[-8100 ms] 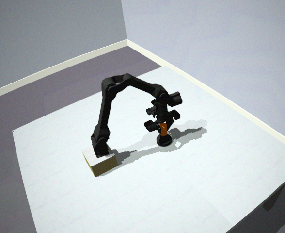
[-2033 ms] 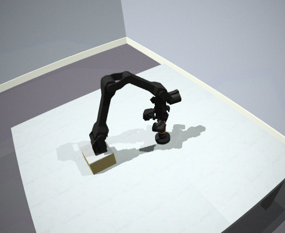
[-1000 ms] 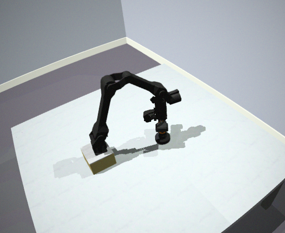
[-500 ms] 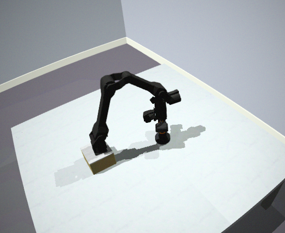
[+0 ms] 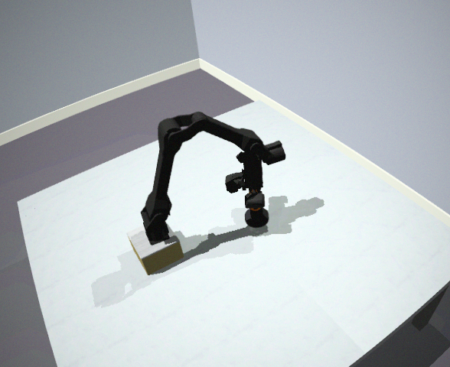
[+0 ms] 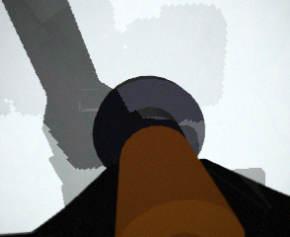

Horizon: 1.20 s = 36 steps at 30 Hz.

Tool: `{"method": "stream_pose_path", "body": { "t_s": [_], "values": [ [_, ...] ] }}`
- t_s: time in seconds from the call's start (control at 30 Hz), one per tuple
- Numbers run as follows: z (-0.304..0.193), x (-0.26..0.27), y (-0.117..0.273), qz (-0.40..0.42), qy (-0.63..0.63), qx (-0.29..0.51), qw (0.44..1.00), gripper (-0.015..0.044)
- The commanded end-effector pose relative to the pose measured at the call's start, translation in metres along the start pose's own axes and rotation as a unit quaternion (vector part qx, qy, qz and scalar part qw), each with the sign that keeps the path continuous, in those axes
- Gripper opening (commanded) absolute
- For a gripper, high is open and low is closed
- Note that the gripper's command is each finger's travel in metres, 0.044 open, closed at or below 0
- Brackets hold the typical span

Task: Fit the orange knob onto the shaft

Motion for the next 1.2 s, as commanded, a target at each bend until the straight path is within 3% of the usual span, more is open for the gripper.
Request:
{"method": "stream_pose_path", "body": {
  "t_s": [0.0,0.2,1.17],
  "values": [
    [-0.0003,-0.0009,0.0029,-0.001,0.015,0.001,1.000,0.0000],
    [-0.0030,-0.0027,0.0009,-0.001,0.107,0.001,0.994,0.0000],
    [0.0003,0.0001,-0.0013,-0.001,0.107,0.001,0.994,0.0000]
  ]
}}
Point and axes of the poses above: the point midway between the two fingers, 35 mm back from their tips, its own y axis back along the fingers, its own x axis across the jaws, z = x × y, the point moved 2 cm from there along y, back along the fingers, and after that the axes turned 15 degrees about -y, right-handed, at the moved point
